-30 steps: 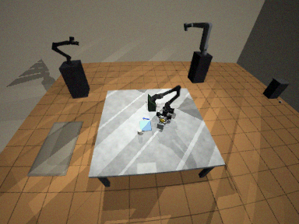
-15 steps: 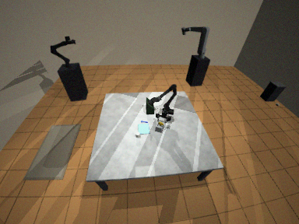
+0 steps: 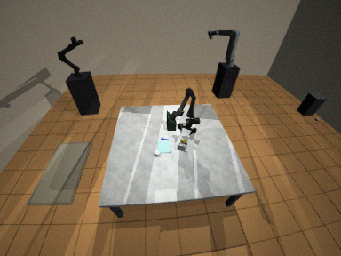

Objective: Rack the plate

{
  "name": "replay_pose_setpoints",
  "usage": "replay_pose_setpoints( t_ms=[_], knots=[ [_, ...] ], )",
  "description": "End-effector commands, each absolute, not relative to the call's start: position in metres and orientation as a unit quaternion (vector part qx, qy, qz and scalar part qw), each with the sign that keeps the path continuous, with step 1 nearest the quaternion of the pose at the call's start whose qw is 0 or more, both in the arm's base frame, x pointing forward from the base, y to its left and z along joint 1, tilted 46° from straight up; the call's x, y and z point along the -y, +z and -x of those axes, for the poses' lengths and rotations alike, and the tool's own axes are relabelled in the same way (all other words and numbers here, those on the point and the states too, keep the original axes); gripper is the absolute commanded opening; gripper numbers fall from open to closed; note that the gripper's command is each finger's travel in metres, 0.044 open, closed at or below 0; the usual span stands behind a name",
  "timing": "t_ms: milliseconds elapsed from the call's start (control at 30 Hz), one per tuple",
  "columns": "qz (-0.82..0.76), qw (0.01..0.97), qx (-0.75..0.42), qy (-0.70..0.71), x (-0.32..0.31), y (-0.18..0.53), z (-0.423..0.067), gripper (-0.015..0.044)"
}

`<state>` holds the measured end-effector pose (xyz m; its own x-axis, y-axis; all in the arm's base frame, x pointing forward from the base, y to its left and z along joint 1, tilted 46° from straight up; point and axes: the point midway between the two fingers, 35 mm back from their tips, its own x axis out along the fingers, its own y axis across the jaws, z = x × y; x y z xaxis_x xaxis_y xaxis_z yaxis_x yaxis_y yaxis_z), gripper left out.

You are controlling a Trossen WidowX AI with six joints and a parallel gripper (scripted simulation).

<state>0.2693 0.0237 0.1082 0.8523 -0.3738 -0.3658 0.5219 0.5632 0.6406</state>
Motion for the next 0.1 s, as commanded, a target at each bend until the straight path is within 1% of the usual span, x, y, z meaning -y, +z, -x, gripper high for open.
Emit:
replay_pose_setpoints(
  t_ms=[0, 67],
  knots=[
    [-0.356, 0.888, -0.123, -0.264, -0.0171, 0.1037, -0.2718, 0.0400],
    [-0.331, 0.892, -0.145, -0.271, -0.0131, 0.0997, -0.2743, 0.0400]
  ],
)
